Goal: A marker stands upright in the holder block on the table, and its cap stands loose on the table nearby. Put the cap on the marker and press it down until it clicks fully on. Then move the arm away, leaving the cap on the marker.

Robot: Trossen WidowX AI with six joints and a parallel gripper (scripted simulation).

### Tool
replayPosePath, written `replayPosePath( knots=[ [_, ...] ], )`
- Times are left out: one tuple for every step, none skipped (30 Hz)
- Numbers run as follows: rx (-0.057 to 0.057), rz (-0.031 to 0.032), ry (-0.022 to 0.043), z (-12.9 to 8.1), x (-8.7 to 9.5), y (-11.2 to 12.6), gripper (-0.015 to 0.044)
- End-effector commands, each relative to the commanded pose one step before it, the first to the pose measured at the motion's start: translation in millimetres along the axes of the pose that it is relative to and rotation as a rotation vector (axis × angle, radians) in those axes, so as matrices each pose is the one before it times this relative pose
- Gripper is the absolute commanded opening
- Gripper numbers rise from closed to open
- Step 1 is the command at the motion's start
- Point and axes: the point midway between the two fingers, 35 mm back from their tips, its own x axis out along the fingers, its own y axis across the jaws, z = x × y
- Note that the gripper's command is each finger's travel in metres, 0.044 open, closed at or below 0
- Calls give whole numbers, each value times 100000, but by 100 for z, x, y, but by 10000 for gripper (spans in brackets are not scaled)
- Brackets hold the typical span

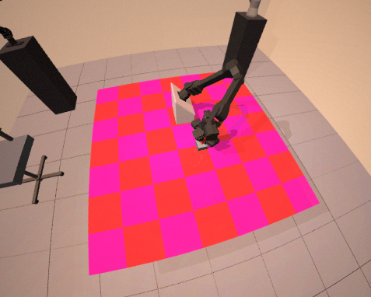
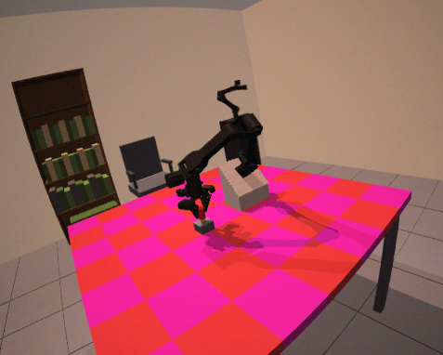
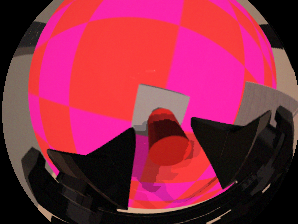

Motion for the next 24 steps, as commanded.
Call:
replayPosePath(
  knots=[
    [-49, -11, -14, -2, -12, 2, 368],
    [0, 0, 0, 0, 0, 0, 394],
    [0, 0, 0, 0, 0, 0, 420],
    [0, 0, 0, 0, 0, 0, 440],
    [-41, 13, -90, 45, -305, 26, 440],
    [-88, 16, -227, 113, -919, 62, 440],
    [9, -67, -216, 112, -1539, 60, 440],
    [69, -83, -51, 25, -1878, -8, 440],
    [78, -41, 121, -72, -1581, -72, 440],
    [40, 2, 138, -85, -956, -70, 440],
    [12, 6, 57, -35, -319, -28, 440],
    [0, 0, 0, 0, 0, 0, 440],
    [0, 0, 0, 0, 0, 0, 440],
    [0, 0, 0, 0, 0, 0, 440],
    [-1619, 5, 2, -4, 13, 0, 414],
    [-4856, 15, 7, -12, 39, 0, 387],
    [-8093, 26, 10, -21, 65, 1, 361],
    [-9993, 33, 10, -25, 80, 3, 335],
    [-10007, 34, 7, -25, 80, 5, 309],
    [-10007, 35, 4, -25, 80, 8, 282],
    [-10007, 36, 2, -24, 80, 10, 256],
    [-10007, 36, -1, -23, 80, 12, 230],
    [-10006, 36, -4, -22, 80, 14, 204],
    [-10006, 36, -7, -21, 80, 16, 177]
  ],
)
